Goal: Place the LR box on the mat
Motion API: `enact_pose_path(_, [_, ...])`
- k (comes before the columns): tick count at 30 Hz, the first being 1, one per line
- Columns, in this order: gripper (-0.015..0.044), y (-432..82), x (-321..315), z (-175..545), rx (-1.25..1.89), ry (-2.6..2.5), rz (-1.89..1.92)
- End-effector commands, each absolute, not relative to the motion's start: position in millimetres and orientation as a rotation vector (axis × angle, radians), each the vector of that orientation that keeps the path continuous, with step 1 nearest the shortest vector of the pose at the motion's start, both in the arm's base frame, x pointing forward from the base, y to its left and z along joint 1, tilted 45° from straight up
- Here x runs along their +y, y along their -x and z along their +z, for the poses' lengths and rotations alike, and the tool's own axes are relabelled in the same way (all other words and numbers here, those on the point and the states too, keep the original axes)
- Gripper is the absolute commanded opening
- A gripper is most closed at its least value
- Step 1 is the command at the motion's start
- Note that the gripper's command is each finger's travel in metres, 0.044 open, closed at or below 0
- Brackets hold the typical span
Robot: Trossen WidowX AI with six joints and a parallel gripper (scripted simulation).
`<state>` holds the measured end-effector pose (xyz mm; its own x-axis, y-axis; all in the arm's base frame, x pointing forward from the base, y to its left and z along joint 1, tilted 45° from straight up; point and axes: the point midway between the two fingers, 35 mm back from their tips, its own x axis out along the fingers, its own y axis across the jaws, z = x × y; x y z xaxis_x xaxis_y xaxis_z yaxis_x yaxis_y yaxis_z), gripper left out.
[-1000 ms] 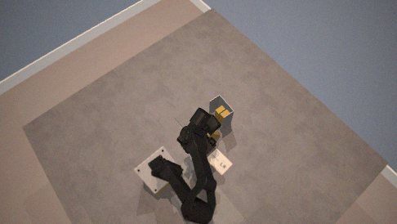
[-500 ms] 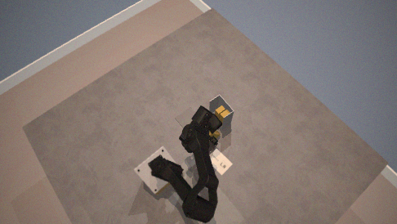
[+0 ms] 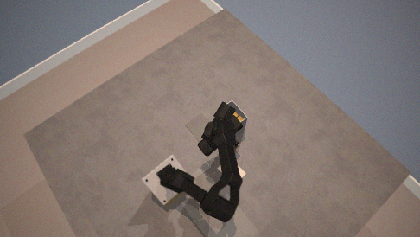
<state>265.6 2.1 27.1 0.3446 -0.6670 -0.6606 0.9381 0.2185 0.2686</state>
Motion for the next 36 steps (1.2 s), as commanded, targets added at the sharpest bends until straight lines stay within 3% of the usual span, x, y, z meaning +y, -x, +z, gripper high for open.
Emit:
enact_pose_path(1, [0.0237, -272.0, 2.6, 27.4, 0.474, -0.71, -1.212])
enact_pose_path(16, [0.0237, -296.7, 3.1, 30.0, 0.541, -0.682, -1.37])
enact_pose_path(24, [0.044, -293.0, 3.6, 30.8, 0.527, -0.683, -1.336])
enact_pose_path(35, [0.044, -289.6, 24.6, 51.8, 0.532, -0.68, -1.34])
enact_pose_path(36, [0.0414, -290.6, 22.7, 49.0, 0.532, -0.676, -1.334])
